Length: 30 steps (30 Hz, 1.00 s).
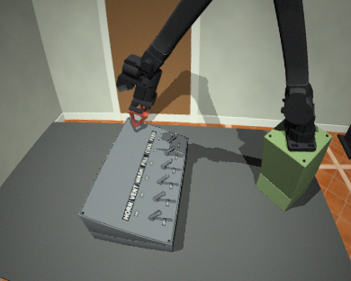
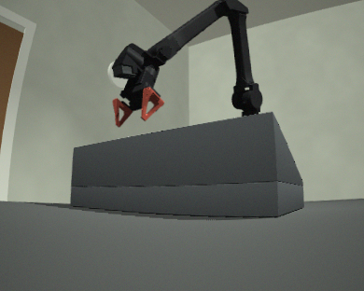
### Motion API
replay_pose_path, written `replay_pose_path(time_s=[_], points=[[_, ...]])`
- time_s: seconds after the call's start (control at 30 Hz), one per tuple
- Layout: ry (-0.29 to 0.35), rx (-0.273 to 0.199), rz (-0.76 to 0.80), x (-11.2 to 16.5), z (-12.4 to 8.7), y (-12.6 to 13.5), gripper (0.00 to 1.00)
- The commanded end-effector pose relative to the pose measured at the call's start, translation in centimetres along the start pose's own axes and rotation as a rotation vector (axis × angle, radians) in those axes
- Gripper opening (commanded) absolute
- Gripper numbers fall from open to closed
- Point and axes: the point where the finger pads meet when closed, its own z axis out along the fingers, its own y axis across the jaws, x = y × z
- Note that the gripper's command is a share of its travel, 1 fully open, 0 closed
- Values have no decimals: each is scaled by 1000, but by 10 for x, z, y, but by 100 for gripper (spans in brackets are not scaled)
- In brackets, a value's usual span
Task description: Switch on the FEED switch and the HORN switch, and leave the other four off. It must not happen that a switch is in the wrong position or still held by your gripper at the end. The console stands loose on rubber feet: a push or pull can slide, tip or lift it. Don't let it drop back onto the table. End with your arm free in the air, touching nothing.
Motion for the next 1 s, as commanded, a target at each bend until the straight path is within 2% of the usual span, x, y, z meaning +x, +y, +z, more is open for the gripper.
replay_pose_path(time_s=[0.0,0.4,0.5,0.53,0.63,0.97], points=[[-27,9,-18,-22,-4,-16,100],[-27,12,-19,-21,-5,-55,100],[-25,6,-29,-23,-3,-50,100],[-9,-6,-38,-15,0,-39,100],[-19,7,-26,-19,-2,-53,100],[-20,7,-22,-20,-2,-53,100]])
